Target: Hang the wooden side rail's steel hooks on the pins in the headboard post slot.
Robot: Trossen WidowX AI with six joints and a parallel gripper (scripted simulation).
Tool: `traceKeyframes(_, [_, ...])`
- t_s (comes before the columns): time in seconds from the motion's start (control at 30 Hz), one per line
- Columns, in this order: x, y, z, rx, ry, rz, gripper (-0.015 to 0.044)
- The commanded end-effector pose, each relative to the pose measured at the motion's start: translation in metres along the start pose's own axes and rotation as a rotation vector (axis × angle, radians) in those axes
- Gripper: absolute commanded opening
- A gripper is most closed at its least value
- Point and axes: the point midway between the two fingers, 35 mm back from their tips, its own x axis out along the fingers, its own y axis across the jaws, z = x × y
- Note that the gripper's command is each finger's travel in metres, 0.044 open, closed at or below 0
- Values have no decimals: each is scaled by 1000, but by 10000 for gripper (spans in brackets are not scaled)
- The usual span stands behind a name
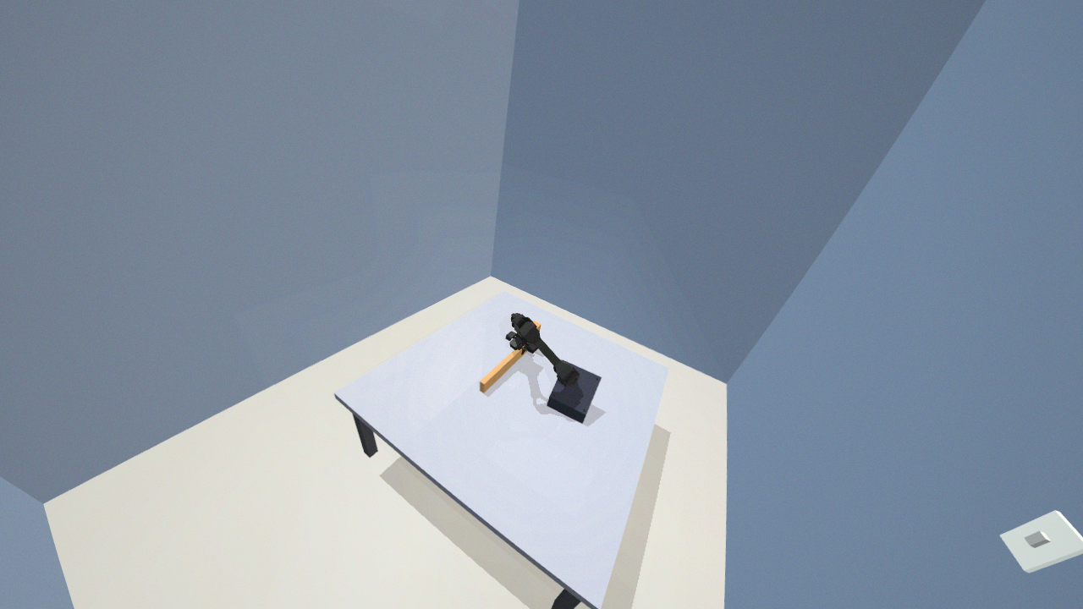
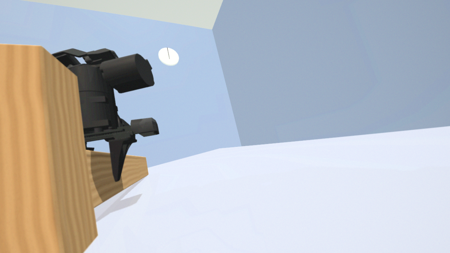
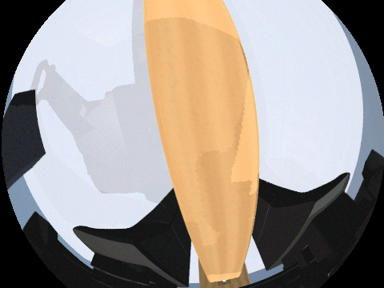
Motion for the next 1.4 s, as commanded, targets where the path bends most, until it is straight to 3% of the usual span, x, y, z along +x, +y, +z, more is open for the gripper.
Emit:
traceKeyframes(0.0, [-3,-2,-3,0,5,-8,0])
traceKeyframes(1.37, [-4,-1,-7,0,5,-8,0])
